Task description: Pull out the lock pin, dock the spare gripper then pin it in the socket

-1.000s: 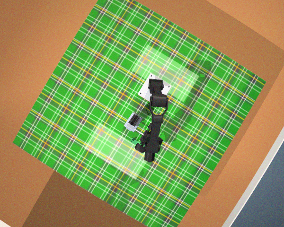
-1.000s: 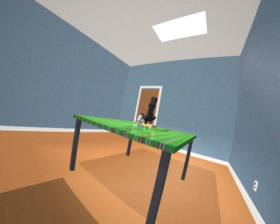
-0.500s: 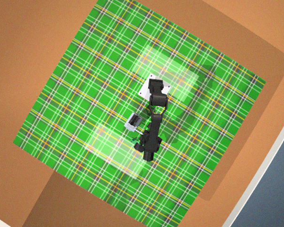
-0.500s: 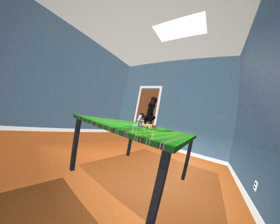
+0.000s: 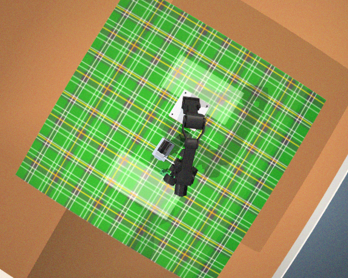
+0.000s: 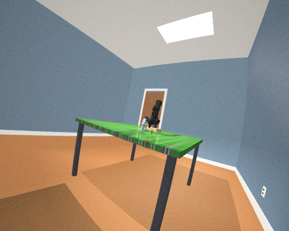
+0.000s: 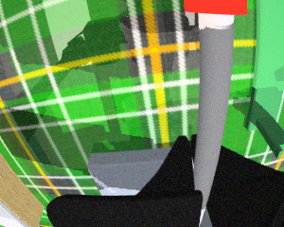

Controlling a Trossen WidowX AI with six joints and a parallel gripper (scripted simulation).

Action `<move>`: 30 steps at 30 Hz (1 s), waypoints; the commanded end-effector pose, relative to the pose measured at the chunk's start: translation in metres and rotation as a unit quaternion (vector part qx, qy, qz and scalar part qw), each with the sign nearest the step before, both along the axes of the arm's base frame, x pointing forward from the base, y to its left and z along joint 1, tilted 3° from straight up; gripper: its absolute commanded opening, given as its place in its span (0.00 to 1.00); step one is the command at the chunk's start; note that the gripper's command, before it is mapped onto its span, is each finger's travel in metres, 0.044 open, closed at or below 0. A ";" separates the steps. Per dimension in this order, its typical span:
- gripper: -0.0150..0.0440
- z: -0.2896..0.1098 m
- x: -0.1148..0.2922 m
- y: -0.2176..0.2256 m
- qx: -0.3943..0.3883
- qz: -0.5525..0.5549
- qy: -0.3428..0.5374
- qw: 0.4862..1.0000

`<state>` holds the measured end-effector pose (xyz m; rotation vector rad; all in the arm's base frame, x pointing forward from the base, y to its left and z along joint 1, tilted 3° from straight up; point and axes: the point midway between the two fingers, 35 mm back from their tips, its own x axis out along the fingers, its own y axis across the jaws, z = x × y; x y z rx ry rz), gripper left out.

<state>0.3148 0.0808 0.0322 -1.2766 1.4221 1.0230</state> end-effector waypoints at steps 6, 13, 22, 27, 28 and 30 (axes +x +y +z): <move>0.25 -0.001 -0.002 -0.005 -0.003 0.002 0.000 1.000; 0.25 -0.002 -0.002 -0.008 -0.003 0.002 -0.001 1.000; 0.25 -0.002 -0.002 -0.012 -0.003 0.002 -0.003 1.000; 0.25 -0.002 -0.002 -0.014 -0.003 0.001 -0.004 1.000; 0.25 -0.002 -0.002 -0.015 -0.003 0.001 -0.004 1.000; 0.25 -0.002 -0.002 -0.015 -0.003 0.001 -0.004 1.000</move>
